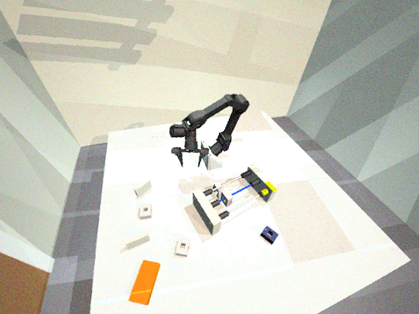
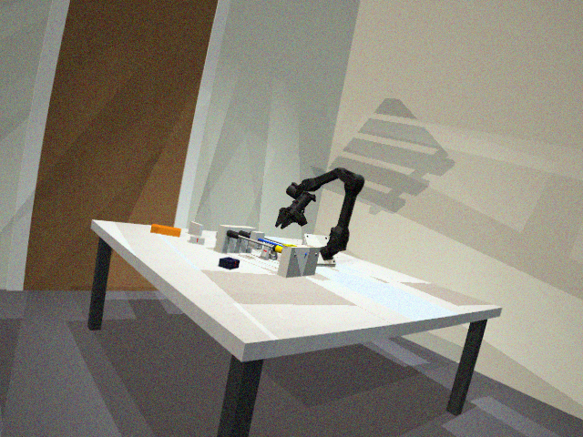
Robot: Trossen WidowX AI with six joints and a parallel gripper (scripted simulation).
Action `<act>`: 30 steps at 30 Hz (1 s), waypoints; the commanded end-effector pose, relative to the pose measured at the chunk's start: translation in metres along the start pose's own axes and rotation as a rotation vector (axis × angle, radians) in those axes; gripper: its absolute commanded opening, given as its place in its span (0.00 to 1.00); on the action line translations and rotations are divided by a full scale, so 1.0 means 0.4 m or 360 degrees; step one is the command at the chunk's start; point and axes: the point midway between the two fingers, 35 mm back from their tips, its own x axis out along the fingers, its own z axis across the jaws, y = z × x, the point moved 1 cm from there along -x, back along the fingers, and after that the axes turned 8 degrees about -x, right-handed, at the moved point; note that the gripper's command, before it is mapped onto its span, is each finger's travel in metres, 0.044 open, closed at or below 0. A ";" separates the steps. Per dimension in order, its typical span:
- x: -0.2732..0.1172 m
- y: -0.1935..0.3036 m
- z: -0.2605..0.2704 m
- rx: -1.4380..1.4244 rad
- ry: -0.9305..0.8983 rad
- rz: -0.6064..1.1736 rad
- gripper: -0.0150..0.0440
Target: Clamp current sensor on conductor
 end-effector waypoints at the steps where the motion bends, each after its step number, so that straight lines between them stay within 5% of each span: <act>1: 0.000 0.001 -0.001 -0.0014 -0.0003 -0.0002 0.98; 8: 0.013 0.056 -0.046 -0.0608 -0.0125 -0.0104 1.00; 16: 0.039 0.211 -0.162 -0.2035 -0.0472 -0.0369 1.00; 30: 0.075 0.388 -0.603 -0.4406 -0.1139 -0.0622 1.00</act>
